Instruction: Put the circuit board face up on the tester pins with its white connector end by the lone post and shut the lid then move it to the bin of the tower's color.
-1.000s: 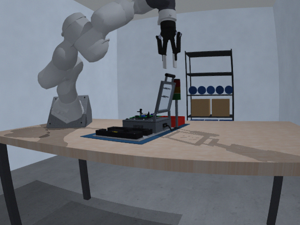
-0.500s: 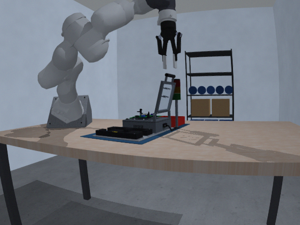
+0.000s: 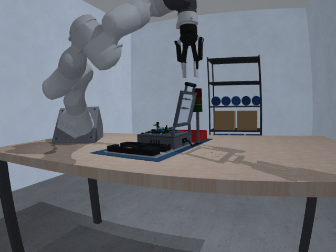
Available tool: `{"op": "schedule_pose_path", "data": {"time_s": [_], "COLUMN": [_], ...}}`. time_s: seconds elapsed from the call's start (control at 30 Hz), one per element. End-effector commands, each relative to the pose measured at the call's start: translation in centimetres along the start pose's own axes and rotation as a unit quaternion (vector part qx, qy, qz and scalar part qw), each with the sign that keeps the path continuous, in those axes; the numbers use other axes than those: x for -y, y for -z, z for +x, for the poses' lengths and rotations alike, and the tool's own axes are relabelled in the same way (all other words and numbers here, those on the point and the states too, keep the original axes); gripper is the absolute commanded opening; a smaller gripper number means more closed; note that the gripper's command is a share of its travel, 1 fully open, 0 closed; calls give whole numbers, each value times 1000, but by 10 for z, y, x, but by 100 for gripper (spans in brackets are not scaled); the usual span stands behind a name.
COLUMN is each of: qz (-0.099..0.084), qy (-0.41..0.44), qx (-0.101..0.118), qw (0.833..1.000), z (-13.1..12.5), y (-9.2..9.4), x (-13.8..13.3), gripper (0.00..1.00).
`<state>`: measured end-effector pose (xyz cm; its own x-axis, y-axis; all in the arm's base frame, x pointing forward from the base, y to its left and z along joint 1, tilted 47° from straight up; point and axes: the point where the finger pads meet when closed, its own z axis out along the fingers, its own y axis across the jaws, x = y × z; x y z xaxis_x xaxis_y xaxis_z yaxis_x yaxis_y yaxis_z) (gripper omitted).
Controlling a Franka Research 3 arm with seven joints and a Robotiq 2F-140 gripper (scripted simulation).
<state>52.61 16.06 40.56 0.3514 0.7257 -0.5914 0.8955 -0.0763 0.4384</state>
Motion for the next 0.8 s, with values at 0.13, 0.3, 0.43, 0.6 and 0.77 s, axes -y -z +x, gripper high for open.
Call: {"op": "schedule_pose_path", "data": {"time_s": [0.13, 0.3, 0.43, 0.6, 0.77], "qz": [-1, -1, -1, -1, -1], "qy": [3, 3, 3, 3, 3], "qx": [-1, -1, -1, -1, -1], "qw": [1000, 1000, 1000, 1000, 1000], "z": [1, 1, 1, 1, 1], "y": [0, 0, 0, -1, -9], "x": [0, 0, 0, -1, -1], "gripper": [30, 30, 30, 30, 30]}}
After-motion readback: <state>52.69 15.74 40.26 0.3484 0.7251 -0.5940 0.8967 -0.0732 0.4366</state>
